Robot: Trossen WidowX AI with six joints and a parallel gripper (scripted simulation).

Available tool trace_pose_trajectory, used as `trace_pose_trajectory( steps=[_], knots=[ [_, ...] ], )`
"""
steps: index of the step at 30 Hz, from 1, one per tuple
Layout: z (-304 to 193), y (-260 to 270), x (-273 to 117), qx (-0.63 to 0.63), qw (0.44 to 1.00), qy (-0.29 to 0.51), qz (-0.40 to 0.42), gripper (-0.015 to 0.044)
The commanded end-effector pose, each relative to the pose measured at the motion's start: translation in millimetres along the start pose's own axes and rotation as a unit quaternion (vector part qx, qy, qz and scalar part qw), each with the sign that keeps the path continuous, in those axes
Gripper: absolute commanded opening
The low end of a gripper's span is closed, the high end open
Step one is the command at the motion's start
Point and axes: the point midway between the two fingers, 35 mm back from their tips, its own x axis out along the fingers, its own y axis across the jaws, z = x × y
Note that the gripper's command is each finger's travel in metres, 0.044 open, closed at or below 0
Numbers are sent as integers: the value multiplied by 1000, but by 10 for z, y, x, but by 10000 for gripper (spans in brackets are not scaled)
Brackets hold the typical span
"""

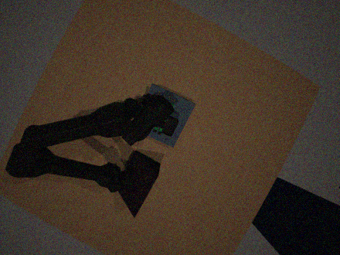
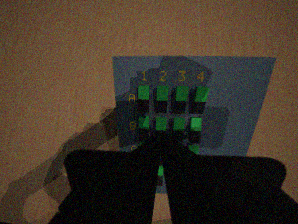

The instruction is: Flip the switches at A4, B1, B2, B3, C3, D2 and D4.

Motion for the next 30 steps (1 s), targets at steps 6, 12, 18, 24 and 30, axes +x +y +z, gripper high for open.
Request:
trace_pose_trajectory(
  steps=[6,12,18,24,30],
  knots=[
    [-11,-14,170,4,1000,3,-2,0],
    [-10,-15,207,4,1000,3,-2,0],
    [-7,-15,300,4,1000,3,-2,0],
    [-7,-15,311,4,1000,3,-2,0],
    [-7,-15,311,4,1000,3,-2,0]
  ],
)
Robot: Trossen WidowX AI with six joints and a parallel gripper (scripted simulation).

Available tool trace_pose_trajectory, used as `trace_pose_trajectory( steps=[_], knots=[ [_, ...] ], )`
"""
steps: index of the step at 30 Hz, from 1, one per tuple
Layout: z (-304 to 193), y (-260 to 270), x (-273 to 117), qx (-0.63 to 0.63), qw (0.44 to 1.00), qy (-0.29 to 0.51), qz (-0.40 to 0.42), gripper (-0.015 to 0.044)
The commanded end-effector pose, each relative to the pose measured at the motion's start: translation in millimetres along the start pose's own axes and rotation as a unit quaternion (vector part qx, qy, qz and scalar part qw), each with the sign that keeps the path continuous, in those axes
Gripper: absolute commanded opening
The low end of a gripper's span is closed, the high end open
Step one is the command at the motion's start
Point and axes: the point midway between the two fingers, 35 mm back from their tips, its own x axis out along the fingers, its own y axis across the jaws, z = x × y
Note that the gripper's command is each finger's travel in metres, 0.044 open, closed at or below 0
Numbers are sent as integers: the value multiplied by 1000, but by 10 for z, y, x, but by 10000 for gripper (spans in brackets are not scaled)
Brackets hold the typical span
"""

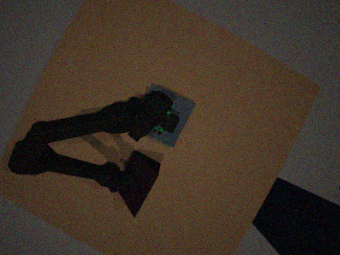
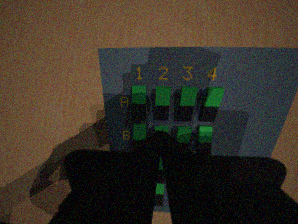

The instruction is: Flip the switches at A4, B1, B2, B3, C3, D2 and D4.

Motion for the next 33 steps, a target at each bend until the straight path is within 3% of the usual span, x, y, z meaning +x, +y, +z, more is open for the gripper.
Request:
trace_pose_trajectory(
  steps=[1,33],
  knots=[
    [-2,-8,4,2,1000,0,-2,0],
    [-1,-8,36,2,1000,0,-2,0]
  ],
)
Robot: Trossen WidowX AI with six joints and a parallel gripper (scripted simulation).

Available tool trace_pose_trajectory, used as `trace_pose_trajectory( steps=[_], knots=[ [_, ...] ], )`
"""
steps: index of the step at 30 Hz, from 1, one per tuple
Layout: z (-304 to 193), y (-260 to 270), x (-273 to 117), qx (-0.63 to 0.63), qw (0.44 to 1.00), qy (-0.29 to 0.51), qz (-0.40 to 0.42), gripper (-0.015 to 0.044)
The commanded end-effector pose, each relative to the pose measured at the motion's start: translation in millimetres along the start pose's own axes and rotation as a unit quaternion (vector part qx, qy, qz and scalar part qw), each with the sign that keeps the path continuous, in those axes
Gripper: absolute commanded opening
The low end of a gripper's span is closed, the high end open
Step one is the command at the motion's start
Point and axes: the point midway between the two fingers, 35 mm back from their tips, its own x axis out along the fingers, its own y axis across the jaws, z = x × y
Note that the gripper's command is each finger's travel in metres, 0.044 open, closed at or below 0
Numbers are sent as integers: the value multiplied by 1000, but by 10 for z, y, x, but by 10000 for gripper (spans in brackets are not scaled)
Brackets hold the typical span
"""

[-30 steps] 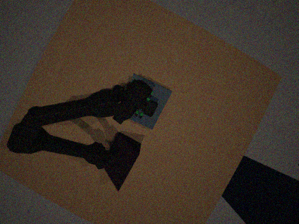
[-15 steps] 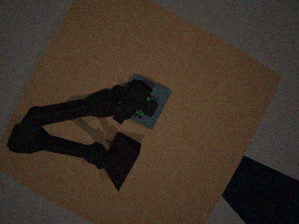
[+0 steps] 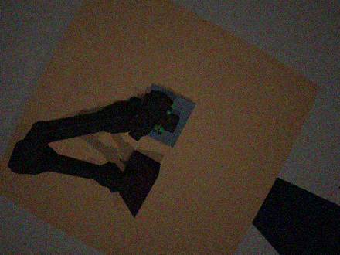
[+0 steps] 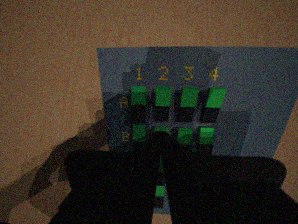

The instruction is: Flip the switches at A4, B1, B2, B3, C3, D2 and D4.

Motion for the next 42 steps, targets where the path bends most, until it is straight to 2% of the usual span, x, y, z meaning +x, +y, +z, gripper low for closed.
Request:
trace_pose_trajectory(
  steps=[1,21,23,26,28,37,42],
  knots=[
    [-2,-7,11,2,1000,1,-2,0],
    [-2,-7,38,2,1000,1,-2,0],
    [2,-11,-74,0,1000,-1,-1,0],
    [-17,-20,-504,2,1000,-9,-3,0],
    [-29,-11,-611,3,1000,-11,-3,0],
    [-30,-243,-613,2,1000,-11,-4,0],
    [-11,-241,-264,2,1000,1,-3,0]
  ],
)
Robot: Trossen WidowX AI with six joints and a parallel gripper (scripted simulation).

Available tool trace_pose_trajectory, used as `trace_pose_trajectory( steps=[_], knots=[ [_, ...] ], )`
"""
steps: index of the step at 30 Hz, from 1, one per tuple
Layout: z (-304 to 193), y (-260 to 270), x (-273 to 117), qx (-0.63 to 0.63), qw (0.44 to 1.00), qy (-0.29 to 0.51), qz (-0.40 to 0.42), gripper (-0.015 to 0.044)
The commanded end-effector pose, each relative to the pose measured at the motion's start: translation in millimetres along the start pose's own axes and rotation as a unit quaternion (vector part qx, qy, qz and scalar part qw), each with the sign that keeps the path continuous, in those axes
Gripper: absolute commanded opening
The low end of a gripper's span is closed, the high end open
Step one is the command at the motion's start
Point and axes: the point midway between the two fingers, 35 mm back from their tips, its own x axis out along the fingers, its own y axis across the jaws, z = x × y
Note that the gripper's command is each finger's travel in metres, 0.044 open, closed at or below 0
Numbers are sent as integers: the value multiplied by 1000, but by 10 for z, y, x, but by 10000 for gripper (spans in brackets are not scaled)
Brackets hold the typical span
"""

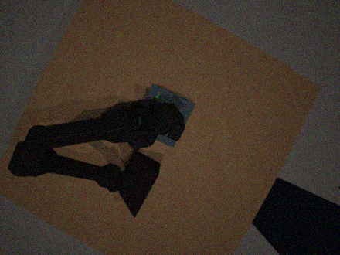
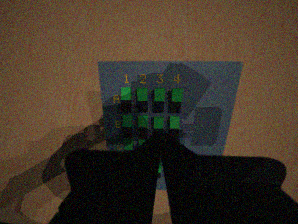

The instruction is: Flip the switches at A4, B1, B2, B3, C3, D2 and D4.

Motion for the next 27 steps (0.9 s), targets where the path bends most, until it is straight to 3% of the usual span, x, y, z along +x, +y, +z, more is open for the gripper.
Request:
trace_pose_trajectory(
  steps=[1,27],
  knots=[
    [-26,10,189,2,1000,13,2,0],
    [-25,14,429,2,1000,12,3,0]
  ],
)
